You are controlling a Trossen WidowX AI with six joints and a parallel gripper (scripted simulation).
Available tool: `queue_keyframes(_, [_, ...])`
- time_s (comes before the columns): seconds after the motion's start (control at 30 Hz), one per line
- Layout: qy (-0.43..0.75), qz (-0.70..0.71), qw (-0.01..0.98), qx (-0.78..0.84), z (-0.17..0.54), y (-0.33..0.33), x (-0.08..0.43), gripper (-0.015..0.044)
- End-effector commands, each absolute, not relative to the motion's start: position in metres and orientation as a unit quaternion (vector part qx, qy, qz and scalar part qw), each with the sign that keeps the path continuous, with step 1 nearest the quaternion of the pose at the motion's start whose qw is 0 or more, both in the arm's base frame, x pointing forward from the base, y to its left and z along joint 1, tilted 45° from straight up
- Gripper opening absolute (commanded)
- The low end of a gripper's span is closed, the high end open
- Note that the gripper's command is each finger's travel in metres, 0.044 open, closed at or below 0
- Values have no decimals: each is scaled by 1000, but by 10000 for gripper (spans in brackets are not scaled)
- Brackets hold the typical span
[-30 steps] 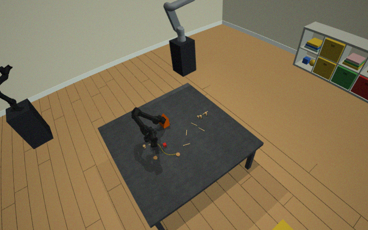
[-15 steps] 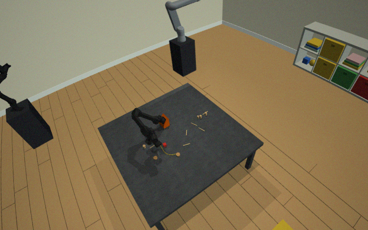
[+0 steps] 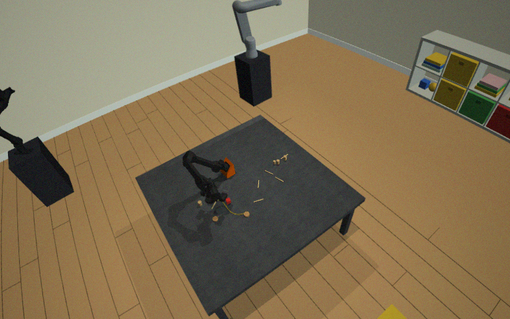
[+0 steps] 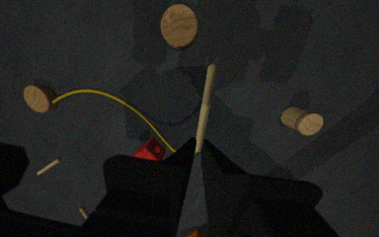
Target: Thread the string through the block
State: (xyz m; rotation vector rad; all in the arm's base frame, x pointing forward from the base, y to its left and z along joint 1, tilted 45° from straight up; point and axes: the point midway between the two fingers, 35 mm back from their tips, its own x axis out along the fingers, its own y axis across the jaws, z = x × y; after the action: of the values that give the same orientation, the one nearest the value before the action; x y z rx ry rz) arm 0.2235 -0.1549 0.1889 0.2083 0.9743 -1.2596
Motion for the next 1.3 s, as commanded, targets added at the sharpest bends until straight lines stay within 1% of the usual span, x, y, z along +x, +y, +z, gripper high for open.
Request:
queue_keyframes(0.0, [473,-530,702,42,192,-156,229,0])
queue_keyframes(0.63, [619,-348,678,-189,194,-158,241,0])
queue_keyframes(1.27, [698,-127,580,-400,196,-160,254,0])
